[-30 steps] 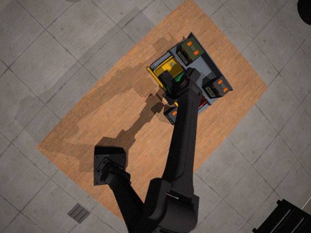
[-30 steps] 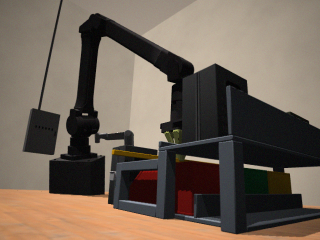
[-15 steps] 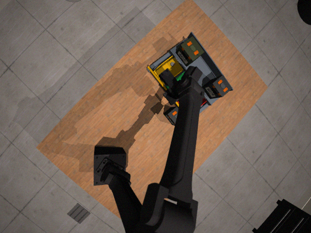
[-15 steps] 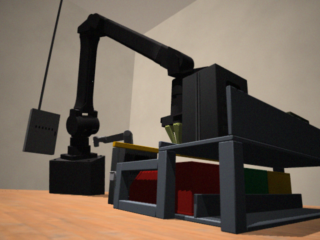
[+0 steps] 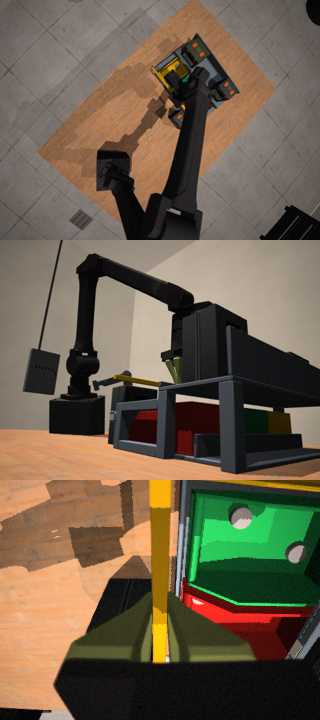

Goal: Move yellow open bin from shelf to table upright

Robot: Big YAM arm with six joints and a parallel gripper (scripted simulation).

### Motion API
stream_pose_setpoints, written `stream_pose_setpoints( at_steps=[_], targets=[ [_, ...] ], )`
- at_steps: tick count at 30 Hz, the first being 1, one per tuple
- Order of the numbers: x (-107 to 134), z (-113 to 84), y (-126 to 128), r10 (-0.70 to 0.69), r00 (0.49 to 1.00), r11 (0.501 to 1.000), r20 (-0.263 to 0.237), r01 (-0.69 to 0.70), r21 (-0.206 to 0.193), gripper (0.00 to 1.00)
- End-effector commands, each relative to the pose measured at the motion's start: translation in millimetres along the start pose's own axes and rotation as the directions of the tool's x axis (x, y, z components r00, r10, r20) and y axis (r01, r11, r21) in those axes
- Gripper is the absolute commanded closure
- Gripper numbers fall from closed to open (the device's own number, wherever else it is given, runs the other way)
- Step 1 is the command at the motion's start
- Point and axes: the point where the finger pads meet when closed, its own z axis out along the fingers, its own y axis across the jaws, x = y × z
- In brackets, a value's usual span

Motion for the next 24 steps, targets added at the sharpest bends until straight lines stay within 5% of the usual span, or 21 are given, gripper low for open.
stream_pose_setpoints(
  at_steps=[1,24],
  targets=[
    [-8.5,-43.0,-30.3,0.018,1.0,0.996,0.024,-0.02,0.086,1.0],
    [-8.1,-60.4,-29.2,0.018,1.0,0.996,0.025,-0.02,0.087,1.0]
  ],
)
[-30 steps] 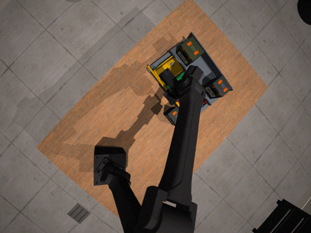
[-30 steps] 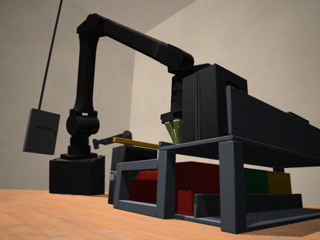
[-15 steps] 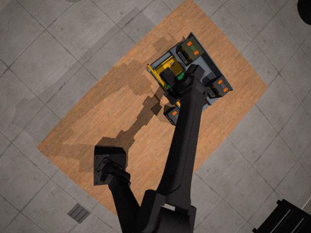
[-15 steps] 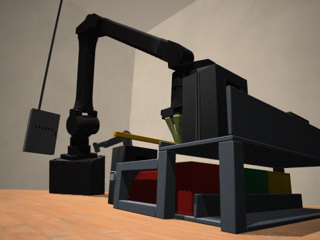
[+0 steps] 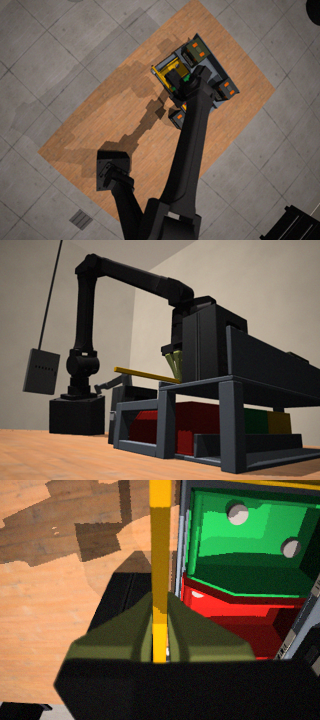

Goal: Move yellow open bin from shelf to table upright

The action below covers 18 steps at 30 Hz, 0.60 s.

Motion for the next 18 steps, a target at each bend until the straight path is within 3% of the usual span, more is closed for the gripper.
stream_pose_setpoints(
  at_steps=[1,18],
  targets=[
    [-8.3,-44.4,-30.2,0.018,0.999,0.996,0.026,-0.02,0.091,1.0],
    [-8.1,-50.6,-29.8,0.018,0.999,0.996,0.026,-0.021,0.091,1.0]
  ],
)
